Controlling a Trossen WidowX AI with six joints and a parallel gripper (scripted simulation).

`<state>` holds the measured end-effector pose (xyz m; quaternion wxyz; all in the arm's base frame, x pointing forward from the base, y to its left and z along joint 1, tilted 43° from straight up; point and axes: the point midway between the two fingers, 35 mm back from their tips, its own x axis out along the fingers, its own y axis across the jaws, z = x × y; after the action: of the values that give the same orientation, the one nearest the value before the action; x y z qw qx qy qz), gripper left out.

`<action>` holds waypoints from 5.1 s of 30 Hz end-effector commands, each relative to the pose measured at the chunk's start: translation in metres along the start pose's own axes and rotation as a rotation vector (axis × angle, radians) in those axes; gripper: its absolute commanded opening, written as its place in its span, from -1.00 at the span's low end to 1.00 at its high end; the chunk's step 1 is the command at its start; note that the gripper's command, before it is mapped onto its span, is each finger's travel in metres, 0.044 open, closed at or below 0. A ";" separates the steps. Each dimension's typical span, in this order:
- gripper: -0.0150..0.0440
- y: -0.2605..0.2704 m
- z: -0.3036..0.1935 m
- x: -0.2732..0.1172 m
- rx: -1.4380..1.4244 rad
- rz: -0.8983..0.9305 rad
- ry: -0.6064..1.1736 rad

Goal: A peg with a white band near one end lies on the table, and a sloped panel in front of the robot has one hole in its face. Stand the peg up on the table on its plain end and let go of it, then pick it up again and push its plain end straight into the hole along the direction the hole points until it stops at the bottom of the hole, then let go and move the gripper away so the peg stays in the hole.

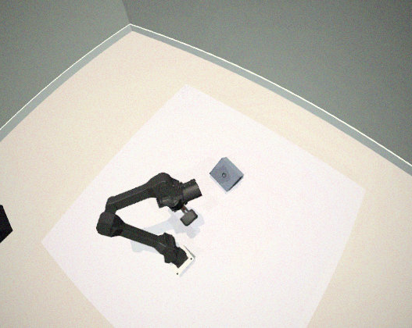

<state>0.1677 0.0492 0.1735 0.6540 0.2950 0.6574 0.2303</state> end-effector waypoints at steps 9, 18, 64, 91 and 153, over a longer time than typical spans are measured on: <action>1.00 0.001 0.001 -0.002 -0.001 0.011 -0.002; 1.00 0.001 0.001 0.001 0.172 0.007 0.004; 1.00 0.004 0.003 0.014 1.232 -0.034 0.020; 1.00 0.004 0.004 0.030 1.565 -0.053 0.012; -0.49 0.004 0.003 0.071 1.564 -0.050 0.008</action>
<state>0.1710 0.1037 0.1213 0.2565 0.6529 0.6396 -0.3144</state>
